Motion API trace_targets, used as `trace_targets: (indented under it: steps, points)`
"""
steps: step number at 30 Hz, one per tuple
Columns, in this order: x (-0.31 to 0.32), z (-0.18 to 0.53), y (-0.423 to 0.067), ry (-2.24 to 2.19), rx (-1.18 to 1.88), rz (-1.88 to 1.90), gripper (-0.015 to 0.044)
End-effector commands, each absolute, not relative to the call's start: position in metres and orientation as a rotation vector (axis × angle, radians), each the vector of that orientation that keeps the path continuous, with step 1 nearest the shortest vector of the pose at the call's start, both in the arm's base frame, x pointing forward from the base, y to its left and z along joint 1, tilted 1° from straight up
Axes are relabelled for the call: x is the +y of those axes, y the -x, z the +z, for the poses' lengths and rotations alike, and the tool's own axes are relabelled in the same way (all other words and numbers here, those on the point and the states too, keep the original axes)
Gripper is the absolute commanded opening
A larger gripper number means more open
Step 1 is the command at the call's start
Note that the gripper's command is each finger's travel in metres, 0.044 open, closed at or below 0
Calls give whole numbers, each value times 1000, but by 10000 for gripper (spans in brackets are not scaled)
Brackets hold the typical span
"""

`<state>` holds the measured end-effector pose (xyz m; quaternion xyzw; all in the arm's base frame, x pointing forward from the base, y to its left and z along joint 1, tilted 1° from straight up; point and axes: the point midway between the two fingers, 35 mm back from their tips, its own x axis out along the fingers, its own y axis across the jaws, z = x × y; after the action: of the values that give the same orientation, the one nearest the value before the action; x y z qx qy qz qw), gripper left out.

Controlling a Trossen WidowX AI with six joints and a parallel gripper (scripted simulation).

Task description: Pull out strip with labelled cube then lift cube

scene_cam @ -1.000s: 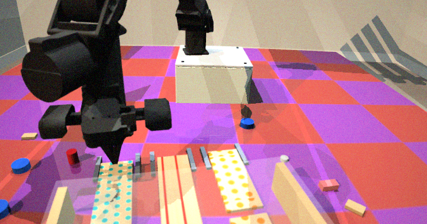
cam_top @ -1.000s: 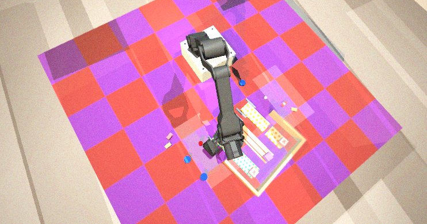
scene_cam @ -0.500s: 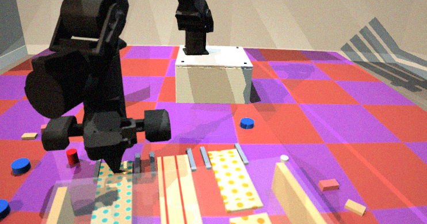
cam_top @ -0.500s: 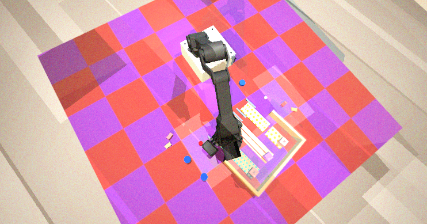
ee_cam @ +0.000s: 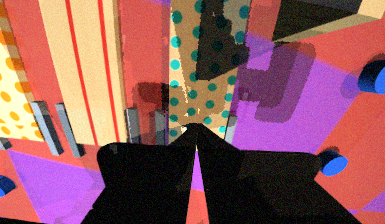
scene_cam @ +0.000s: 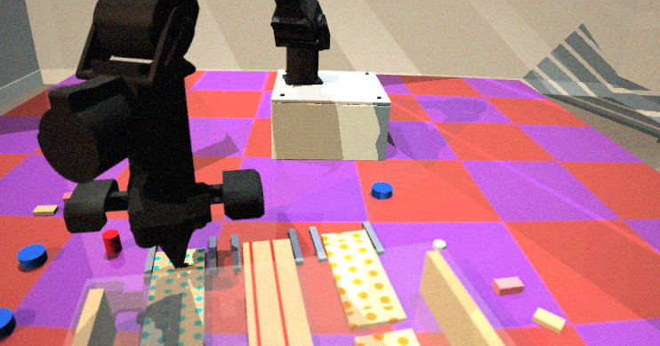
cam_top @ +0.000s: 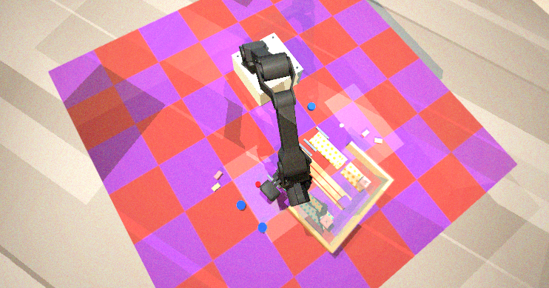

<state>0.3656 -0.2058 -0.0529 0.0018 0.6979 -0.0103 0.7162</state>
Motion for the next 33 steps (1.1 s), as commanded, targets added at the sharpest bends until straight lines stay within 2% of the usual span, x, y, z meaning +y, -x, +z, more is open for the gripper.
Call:
trace_targets:
  steps: [1, 33]
  points:
    - [-206, -53, -366, 0, 1544, -23, 0]
    - [-207, -57, -366, 0, 1544, -23, 0]
